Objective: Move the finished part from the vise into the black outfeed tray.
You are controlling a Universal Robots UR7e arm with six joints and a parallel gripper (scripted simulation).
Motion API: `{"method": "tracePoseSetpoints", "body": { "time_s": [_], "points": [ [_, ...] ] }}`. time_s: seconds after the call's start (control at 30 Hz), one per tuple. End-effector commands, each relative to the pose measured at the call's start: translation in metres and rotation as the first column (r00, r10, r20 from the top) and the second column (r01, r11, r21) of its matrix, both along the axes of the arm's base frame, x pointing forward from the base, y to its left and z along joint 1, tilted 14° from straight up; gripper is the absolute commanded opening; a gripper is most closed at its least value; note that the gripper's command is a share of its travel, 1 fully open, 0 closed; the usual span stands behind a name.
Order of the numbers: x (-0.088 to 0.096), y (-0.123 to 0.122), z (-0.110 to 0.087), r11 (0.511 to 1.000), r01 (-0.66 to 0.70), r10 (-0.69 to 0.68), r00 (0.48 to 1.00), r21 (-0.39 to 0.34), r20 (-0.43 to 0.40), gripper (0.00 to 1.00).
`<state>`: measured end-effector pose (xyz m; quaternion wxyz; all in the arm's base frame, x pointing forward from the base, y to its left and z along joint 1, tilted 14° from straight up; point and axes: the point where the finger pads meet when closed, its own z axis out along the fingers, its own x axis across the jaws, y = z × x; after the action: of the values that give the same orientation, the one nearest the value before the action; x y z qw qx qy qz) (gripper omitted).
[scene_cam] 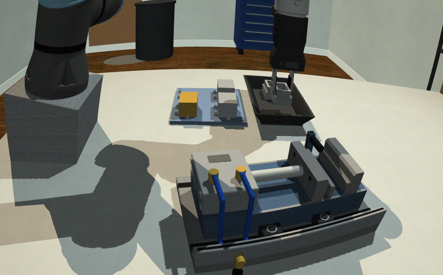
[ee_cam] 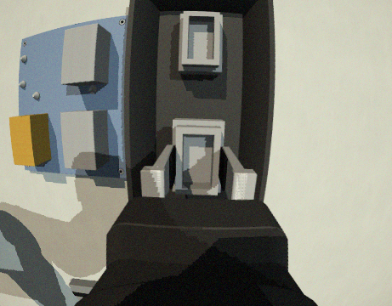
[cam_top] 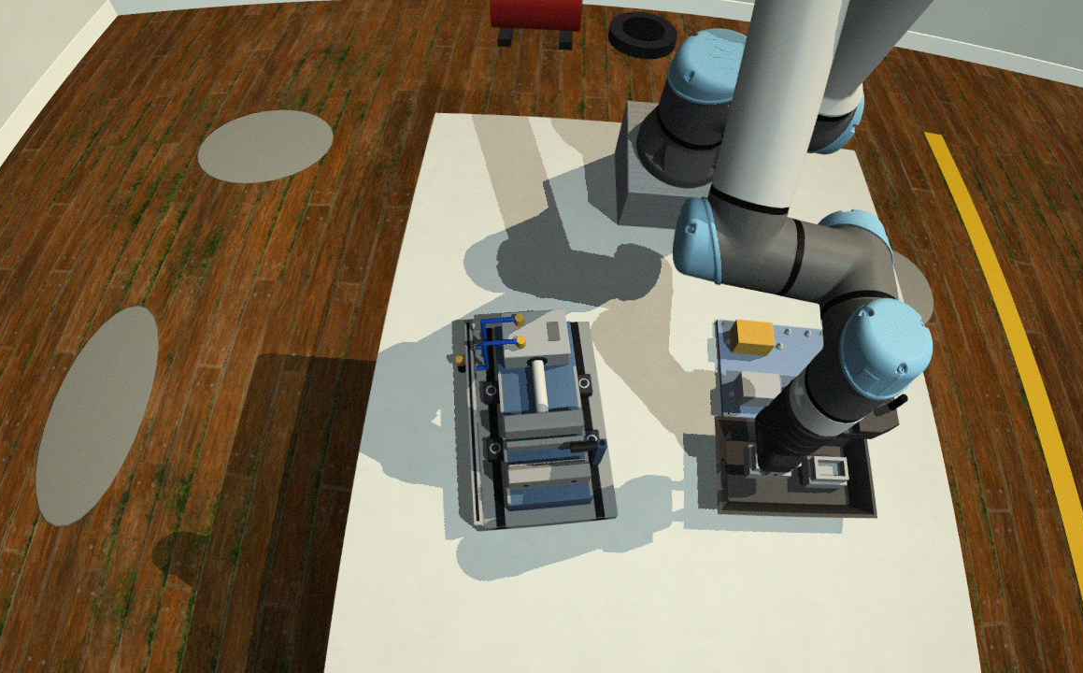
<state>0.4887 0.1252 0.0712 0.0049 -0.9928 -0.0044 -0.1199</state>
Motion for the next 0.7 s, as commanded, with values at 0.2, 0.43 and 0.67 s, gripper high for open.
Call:
{"method": "tracePoseSetpoints", "body": {
  "time_s": [0.2,0.43,0.67],
  "points": [
    [0.004,0.000,-0.013,1.000,0.000,0.000,1.000,0.000,0.002,0.00],
    [0.005,0.000,-0.017,1.000,0.000,0.000,1.000,0.000,0.002,0.00],
    [0.006,0.000,-0.020,1.000,0.000,0.000,1.000,0.000,0.002,0.00]
  ]
}}
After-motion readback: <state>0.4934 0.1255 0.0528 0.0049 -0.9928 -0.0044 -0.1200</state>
